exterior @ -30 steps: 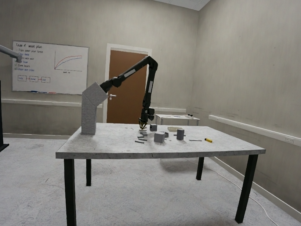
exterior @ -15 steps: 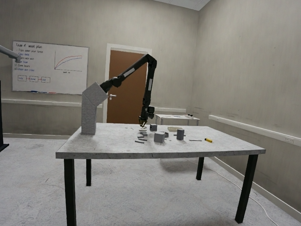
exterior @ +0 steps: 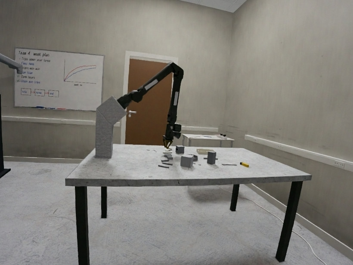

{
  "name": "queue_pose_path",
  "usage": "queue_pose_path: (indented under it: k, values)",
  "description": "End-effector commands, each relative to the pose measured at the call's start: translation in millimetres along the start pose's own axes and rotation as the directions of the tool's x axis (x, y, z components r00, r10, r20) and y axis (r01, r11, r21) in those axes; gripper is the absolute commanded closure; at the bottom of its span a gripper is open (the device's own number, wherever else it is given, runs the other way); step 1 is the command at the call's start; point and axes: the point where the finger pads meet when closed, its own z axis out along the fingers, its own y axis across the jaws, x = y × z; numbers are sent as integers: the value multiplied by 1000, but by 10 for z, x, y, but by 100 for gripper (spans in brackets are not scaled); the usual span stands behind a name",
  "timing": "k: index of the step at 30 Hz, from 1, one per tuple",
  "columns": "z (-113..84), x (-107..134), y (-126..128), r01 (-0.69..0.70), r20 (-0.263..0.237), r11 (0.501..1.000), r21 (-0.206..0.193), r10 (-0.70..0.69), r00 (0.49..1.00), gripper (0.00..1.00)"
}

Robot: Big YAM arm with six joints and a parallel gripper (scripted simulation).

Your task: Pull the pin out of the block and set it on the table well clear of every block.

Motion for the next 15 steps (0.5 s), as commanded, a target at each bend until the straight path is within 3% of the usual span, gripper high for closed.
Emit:
queue_pose_path:
  k: [1, 15]
  values:
    - [-77, 24, 70, -5, -1, 1000, -7, 5, 1000, 56]
    - [-145, 27, 70, -7, -1, 1000, -7, 7, 1000, 56]
